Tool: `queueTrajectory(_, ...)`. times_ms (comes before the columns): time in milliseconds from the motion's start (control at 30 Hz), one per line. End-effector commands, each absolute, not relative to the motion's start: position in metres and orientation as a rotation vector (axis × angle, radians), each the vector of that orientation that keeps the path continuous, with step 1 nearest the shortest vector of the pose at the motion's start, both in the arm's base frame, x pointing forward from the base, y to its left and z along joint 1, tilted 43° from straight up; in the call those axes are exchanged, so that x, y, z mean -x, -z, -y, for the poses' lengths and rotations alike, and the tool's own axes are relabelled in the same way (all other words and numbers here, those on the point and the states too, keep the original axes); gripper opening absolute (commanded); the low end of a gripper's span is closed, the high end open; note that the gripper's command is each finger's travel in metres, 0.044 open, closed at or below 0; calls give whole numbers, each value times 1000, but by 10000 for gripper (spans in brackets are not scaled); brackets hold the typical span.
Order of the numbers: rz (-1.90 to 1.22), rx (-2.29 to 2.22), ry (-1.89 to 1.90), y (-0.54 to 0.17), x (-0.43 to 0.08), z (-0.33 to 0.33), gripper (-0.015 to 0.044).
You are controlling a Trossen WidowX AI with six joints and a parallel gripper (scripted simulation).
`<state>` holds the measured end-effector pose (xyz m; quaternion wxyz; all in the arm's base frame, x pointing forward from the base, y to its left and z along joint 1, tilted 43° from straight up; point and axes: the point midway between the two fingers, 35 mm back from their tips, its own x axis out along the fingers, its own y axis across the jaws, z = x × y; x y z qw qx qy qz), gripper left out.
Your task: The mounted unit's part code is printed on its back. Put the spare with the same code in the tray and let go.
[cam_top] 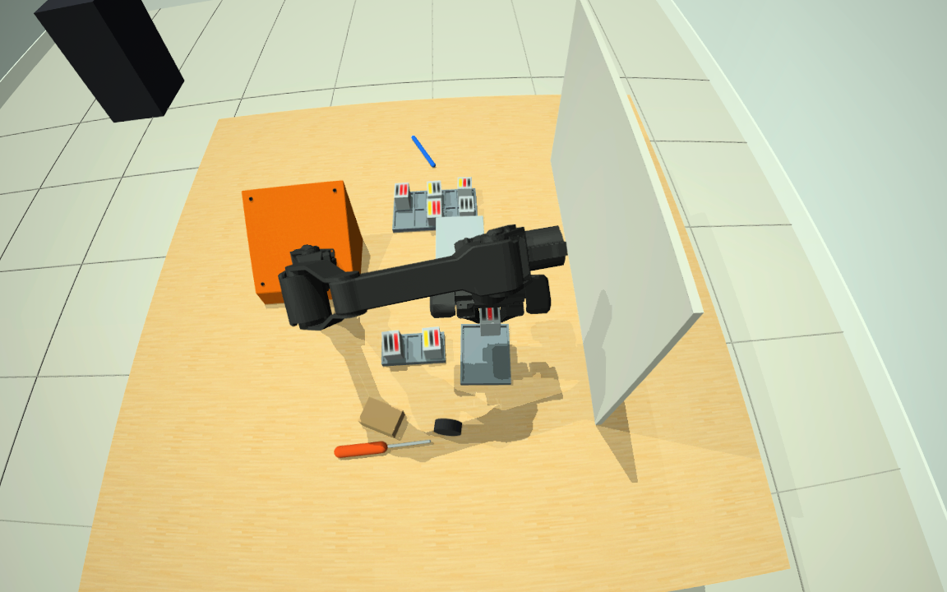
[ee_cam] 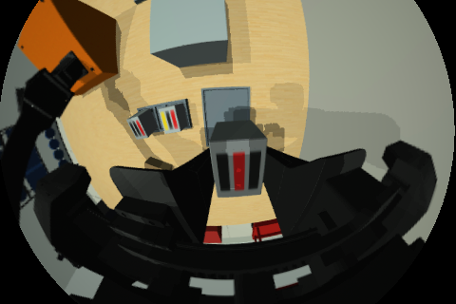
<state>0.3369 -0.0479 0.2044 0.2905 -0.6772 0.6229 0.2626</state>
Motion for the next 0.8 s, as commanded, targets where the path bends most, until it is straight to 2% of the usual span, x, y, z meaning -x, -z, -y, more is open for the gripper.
queueTrajectory(0, -1658, 1809, -708, -201, -337, 49, 0)
queueTrajectory(767, -1659, 1803, -713, -187, -341, 62, 0)
